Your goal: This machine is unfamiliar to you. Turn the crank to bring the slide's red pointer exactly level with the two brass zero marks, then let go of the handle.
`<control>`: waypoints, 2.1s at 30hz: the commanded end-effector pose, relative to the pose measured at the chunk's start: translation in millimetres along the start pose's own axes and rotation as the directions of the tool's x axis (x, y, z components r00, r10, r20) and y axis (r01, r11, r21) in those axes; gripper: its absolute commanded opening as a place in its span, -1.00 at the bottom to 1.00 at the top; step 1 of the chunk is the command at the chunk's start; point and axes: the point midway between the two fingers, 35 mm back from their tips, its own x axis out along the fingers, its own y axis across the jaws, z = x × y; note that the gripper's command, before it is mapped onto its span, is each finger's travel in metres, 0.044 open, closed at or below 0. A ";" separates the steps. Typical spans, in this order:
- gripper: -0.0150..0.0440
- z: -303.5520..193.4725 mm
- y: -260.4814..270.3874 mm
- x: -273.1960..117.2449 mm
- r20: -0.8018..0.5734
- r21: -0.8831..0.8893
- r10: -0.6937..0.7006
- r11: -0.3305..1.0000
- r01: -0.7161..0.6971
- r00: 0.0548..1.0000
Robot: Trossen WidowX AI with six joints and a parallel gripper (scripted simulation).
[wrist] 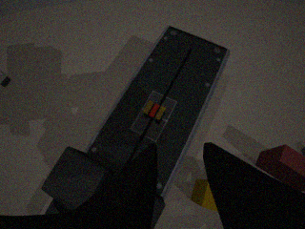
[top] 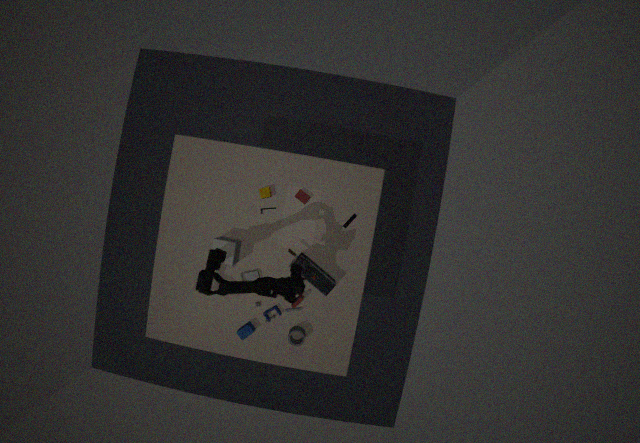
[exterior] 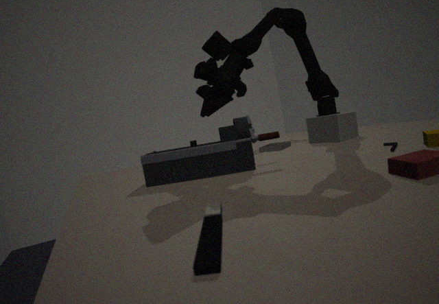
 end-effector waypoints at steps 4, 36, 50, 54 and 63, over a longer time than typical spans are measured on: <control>0.58 0.0 -0.1 0.0 0.000 0.000 -0.001 1.000 0.001 1.000; -0.49 0.0 -0.1 0.0 0.000 0.000 -0.001 1.000 0.001 1.000; -0.31 0.0 0.0 0.0 0.000 0.000 0.000 1.000 0.000 1.000; 0.04 0.0 0.0 0.0 0.000 0.000 0.000 1.000 0.000 1.000; 0.84 0.0 0.0 0.0 0.000 0.000 0.000 1.000 0.000 1.000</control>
